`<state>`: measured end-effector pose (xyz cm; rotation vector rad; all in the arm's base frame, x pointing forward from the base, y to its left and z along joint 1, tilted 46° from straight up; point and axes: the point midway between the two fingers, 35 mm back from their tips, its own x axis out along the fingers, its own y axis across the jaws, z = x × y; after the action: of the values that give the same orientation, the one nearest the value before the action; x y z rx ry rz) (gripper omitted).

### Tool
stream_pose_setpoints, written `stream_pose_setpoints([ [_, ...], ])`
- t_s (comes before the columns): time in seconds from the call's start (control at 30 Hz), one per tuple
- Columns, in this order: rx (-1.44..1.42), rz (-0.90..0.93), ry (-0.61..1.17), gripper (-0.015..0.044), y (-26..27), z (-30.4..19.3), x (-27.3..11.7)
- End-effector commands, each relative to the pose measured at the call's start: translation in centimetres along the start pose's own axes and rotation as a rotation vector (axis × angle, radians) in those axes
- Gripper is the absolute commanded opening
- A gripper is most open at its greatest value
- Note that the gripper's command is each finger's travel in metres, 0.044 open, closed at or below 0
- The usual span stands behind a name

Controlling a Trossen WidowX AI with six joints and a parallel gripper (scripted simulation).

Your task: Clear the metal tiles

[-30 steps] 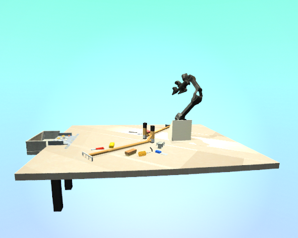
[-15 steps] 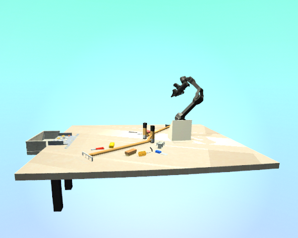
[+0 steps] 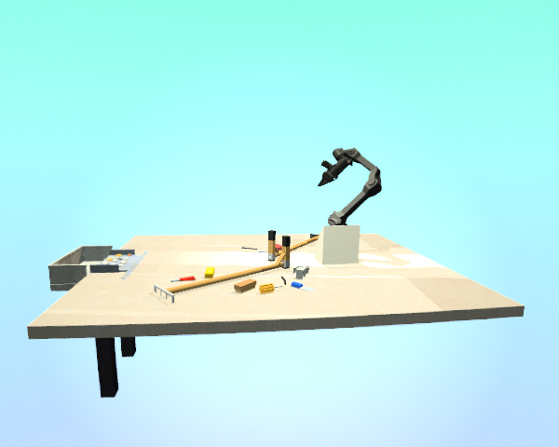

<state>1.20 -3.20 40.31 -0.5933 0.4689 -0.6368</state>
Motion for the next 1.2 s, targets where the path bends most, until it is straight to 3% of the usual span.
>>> stream_pose_setpoints([
  [0.0, -0.062, 0.06, 0.006, 0.044, 0.1, 0.1, 1.2],
  [1.17, -0.565, 0.46, -0.071, 0.044, 4.1, 2.6, 7.8],
])
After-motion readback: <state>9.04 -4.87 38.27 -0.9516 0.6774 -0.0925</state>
